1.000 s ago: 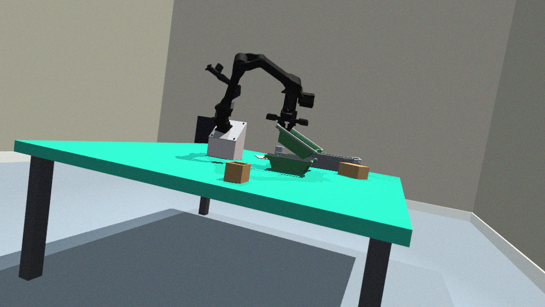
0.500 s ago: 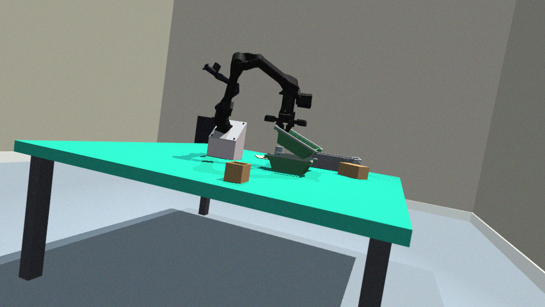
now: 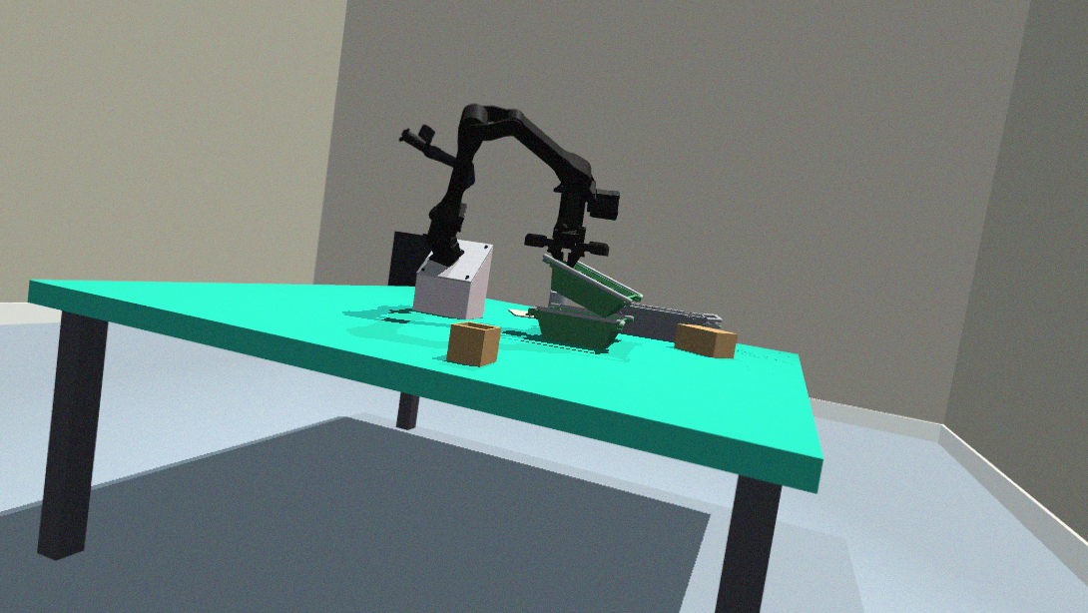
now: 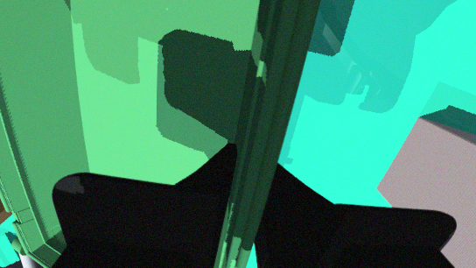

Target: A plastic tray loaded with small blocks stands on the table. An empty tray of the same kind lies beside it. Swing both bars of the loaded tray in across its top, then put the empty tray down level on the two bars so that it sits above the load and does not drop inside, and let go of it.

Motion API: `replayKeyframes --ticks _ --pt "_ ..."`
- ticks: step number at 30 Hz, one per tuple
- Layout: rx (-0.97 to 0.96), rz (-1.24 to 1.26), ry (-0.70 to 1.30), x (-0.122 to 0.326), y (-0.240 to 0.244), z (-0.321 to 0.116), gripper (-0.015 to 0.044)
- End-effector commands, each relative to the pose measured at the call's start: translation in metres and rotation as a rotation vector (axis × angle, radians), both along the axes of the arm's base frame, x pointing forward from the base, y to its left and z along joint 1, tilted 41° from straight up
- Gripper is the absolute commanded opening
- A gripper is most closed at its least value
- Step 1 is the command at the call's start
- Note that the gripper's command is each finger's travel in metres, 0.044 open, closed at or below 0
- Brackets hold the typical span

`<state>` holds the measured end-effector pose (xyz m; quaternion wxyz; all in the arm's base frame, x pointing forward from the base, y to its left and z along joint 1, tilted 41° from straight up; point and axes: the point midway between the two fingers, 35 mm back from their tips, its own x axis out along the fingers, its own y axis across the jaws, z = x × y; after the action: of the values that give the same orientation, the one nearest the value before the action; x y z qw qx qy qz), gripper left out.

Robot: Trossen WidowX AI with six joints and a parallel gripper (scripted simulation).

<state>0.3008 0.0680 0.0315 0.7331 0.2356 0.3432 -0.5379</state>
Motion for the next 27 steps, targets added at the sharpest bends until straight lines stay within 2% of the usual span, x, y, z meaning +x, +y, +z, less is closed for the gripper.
replayKeyframes --ticks 1,27 --pt "-0.004 -0.009 0.007 -0.002 -0.006 -0.004 0.0" --pt "-0.005 -0.009 0.007 -0.006 -0.019 -0.018 0.0"
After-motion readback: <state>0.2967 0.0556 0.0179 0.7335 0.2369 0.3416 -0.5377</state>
